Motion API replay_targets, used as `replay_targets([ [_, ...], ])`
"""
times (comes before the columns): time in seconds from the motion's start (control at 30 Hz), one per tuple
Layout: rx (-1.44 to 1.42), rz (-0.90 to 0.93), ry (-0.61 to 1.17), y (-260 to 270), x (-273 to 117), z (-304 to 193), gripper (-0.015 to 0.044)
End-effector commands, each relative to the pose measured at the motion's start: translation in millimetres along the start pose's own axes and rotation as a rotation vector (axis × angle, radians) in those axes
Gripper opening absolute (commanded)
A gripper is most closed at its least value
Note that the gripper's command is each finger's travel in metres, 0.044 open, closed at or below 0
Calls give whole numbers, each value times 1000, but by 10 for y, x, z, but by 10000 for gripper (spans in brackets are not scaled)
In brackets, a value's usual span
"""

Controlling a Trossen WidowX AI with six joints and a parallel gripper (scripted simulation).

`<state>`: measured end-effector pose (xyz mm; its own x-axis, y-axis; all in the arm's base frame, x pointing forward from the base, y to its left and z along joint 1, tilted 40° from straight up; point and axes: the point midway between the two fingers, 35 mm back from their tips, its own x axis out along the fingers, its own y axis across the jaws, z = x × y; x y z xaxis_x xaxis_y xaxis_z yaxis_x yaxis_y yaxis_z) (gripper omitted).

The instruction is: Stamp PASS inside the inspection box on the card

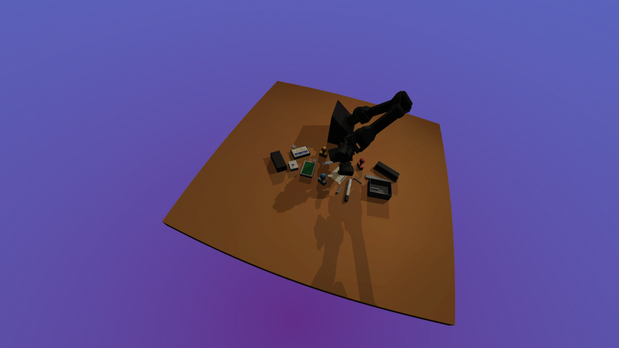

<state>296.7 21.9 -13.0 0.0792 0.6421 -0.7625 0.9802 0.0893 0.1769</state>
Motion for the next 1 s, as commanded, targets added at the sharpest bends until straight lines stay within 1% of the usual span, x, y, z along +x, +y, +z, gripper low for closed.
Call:
replay_targets([
  [0.0, -4, 4, 0, 9, -26, 3, 0],
  [0.97, -4, 3, -3, 21, -482, 15, 0],
])
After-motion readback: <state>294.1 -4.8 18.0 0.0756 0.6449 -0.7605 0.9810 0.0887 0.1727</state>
